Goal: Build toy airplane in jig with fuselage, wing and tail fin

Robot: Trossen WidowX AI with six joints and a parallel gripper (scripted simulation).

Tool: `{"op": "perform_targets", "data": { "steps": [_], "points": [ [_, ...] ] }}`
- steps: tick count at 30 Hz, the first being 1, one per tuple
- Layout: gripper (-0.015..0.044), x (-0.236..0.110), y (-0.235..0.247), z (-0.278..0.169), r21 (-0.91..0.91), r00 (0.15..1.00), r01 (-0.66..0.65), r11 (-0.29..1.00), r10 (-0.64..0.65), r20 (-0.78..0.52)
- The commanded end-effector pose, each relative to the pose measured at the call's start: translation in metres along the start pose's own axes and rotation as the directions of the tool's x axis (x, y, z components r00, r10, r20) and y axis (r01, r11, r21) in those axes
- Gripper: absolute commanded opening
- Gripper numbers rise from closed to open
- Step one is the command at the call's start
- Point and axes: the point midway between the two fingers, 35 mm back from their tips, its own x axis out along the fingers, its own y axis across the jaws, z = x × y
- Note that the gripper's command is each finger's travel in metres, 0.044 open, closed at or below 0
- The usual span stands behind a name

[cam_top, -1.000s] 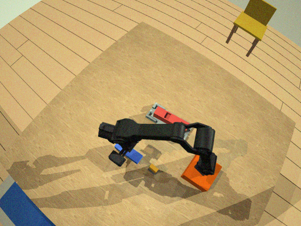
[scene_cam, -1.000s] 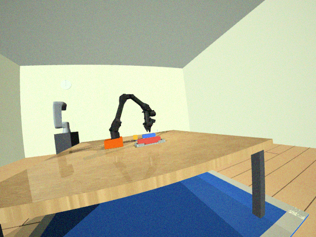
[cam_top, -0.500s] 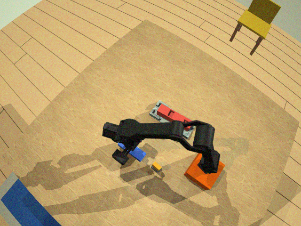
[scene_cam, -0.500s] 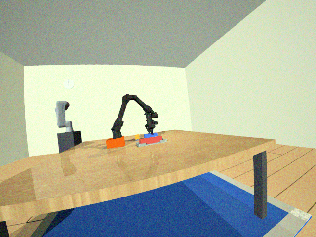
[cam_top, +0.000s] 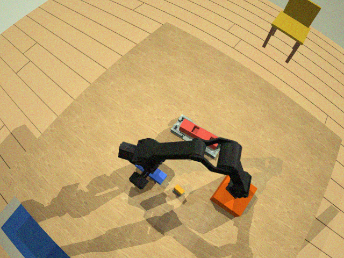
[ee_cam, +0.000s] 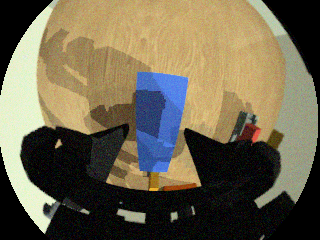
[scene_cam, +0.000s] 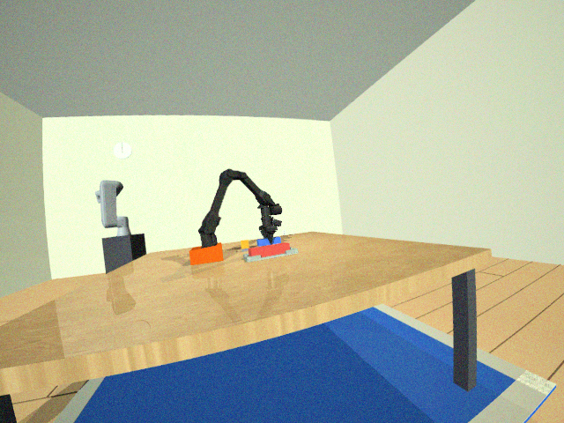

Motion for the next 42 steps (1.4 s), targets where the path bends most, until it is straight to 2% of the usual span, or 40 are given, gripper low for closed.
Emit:
{"op": "perform_targets", "data": {
  "steps": [1, 6, 13, 19, 42],
  "points": [
    [0.0335, 0.001, 0.0, 0.0, 0.004, 1.0, -0.003, 1.0, 0.003, 0.001],
    [0.0204, 0.001, 0.0, 0.0, 0.004, 1.0, -0.003, 1.0, 0.003, 0.001],
    [0.0157, 0.001, 0.0, 0.0, 0.004, 1.0, -0.003, 1.0, 0.003, 0.001],
    [0.0, -0.008, 0.001, 0.001, 0.004, 1.0, -0.006, 1.0, 0.006, -0.001],
    [0.0, -0.077, 0.002, 0.005, 0.013, 1.0, -0.006, 1.0, 0.006, 0.001]
  ]
}}
